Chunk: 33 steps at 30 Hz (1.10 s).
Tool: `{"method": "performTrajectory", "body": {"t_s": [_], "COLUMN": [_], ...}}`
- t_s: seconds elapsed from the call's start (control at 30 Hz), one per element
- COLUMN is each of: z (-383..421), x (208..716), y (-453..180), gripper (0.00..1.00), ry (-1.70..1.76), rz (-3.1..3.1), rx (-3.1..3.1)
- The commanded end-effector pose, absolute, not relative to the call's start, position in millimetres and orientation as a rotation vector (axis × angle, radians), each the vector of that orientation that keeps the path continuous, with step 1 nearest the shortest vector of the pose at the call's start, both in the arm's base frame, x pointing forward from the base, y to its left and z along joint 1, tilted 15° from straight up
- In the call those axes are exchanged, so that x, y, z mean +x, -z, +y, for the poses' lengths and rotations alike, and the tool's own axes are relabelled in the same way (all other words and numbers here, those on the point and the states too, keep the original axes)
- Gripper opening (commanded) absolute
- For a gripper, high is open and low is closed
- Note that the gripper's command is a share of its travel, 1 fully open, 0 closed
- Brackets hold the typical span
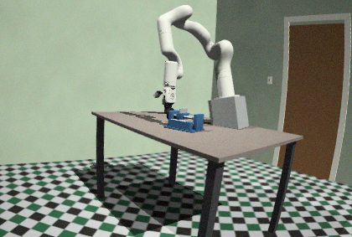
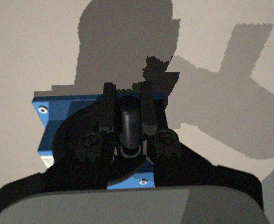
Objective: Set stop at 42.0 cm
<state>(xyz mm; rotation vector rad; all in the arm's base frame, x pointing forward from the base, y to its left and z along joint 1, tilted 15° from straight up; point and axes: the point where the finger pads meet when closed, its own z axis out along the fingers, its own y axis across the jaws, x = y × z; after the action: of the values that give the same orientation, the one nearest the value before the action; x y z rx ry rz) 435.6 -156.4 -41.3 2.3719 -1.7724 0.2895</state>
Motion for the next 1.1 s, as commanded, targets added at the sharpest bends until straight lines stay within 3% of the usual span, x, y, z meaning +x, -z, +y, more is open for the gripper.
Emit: {"method": "performTrajectory", "body": {"t_s": [0.0,1.07], "z": [-156.2,-152.7], "x": [436.5,442.2], "y": [40.3,33.9], "gripper": [0.06,0.06], "ry": [-0.291,-0.291], "rz": [-1.772,-1.772], "rx": [2.372,2.372]}}
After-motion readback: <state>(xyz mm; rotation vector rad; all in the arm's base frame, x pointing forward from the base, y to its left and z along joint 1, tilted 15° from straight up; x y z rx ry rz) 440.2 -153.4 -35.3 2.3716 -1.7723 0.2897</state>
